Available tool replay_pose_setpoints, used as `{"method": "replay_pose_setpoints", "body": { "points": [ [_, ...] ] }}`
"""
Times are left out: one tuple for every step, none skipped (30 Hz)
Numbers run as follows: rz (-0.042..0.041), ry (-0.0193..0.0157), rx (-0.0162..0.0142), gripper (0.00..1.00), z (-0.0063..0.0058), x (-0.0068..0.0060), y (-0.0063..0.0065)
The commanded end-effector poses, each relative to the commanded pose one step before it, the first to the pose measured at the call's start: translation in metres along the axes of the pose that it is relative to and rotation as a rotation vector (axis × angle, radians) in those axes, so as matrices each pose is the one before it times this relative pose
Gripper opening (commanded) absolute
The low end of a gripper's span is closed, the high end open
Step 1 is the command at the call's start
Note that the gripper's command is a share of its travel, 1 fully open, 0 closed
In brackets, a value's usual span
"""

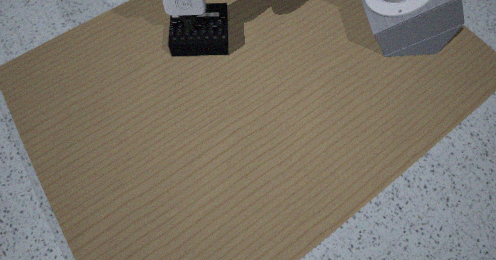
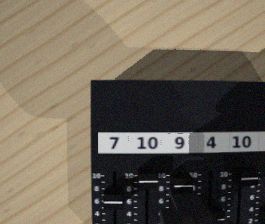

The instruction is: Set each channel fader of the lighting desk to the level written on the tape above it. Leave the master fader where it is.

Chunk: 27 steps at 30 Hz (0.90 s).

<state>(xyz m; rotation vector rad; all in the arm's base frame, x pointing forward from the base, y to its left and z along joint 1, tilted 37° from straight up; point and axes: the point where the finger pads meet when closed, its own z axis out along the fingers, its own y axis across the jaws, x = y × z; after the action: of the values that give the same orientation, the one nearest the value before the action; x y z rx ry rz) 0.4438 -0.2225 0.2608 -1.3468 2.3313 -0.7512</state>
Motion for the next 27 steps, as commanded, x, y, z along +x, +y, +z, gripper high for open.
{"method": "replay_pose_setpoints", "body": {
  "points": [
    [-0.00001,-0.00021,0.00114,0.0,-0.00027,-0.00002,-0.00058],
    [0.0,0.0,0.0,0.0,0.0,0.0,0.0],
    [0.0,0.0,0.0,0.0,0.0,0.0,0.0],
    [0.0,0.0,0.0,0.0,0.0,0.0,0.0],
    [0.0,0.0,0.0,0.0,0.0,0.0,0.0],
    [0.0,0.0,0.0,0.0,0.0,0.0,0.0],
    [0.0,0.0,0.0,0.0,0.0,0.0,0.0],
    [0.0,0.0,0.0,0.0,0.0,0.0,0.0],
    [0.0,0.0,0.0,0.0,0.0,0.0,0.0],
    [0.0,0.0,0.0,0.0,0.0,0.0,0.0],
    [0.0,0.0,0.0,0.0,0.0,0.0,0.0],
    [0.0,0.0,0.0,0.0,0.0,0.0,0.0],
    [0.0,0.0,0.0,0.0,0.0,-0.00001,0.0],
    [0.0,0.0,0.0,0.0,0.0,-0.00006,0.0],
    [0.0,0.0,0.0,0.0,0.0,-0.00014,0.0],
    [0.0,0.0,0.00001,0.0,0.0,-0.00025,0.0],
    [0.0,0.0,0.00001,0.0,0.0,-0.00035,0.0],
    [0.0,0.0,0.0,0.0,0.0,-0.00045,0.0],
    [0.0,0.0,0.0,0.0,0.0,-0.00053,0.0],
    [0.0,0.0,-0.00001,0.0,0.0,-0.00059,0.0],
    [0.0,0.0,-0.00001,0.0,0.0,-0.00062,0.0],
    [0.0,0.0,0.00001,0.0,0.0,-0.00062,-0.00001],
    [0.0,0.0,0.00001,0.0,0.0,-0.00059,0.0],
    [0.0,0.0,0.0,0.0,0.0,-0.00053,0.0],
    [0.0,0.0,0.0,0.0,0.0,-0.00045,0.0],
    [0.0,0.0,-0.00001,0.0,0.0,-0.00035,0.0],
    [0.0,0.0,0.0,0.0,0.0,0.0,0.0]
  ]
}}
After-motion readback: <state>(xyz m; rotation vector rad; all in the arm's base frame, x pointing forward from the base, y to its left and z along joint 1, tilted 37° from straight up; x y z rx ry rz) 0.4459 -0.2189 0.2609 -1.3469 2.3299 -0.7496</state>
